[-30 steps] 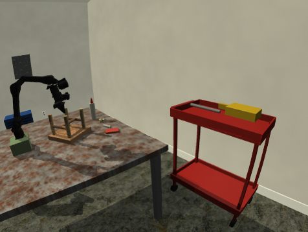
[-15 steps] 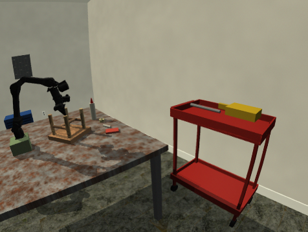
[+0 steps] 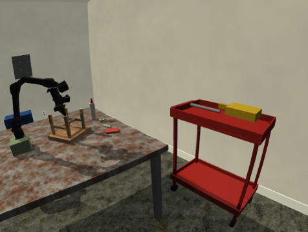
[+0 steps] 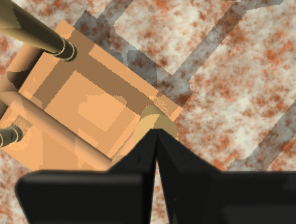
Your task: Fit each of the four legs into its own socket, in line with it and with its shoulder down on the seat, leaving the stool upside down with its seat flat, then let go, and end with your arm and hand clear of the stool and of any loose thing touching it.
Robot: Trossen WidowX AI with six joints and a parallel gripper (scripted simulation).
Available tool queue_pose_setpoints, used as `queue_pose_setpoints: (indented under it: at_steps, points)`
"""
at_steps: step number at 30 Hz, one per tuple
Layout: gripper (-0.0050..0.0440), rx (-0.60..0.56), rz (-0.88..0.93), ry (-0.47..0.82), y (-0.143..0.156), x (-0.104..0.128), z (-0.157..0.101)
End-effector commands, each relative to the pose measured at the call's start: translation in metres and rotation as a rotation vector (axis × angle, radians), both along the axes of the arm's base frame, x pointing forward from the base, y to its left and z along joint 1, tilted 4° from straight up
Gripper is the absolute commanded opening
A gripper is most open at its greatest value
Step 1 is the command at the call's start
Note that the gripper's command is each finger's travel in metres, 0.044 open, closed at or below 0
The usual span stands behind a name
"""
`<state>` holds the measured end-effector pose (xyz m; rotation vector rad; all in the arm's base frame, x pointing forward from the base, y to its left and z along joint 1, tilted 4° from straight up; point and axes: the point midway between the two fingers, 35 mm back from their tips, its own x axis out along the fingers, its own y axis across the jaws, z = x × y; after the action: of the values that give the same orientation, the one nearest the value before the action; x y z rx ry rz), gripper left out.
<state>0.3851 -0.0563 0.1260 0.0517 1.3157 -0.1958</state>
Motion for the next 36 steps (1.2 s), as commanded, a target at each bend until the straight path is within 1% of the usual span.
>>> queue_pose_setpoints:
  at_steps: [1,10,36]
  points:
    - [0.0000,0.002,0.003,0.019,-0.001,-0.002,-0.013]
    - [0.0000,0.002,0.003,0.019,-0.001,-0.002,-0.021]
    - [0.0000,0.002,0.003,0.019,-0.001,-0.002,-0.023]
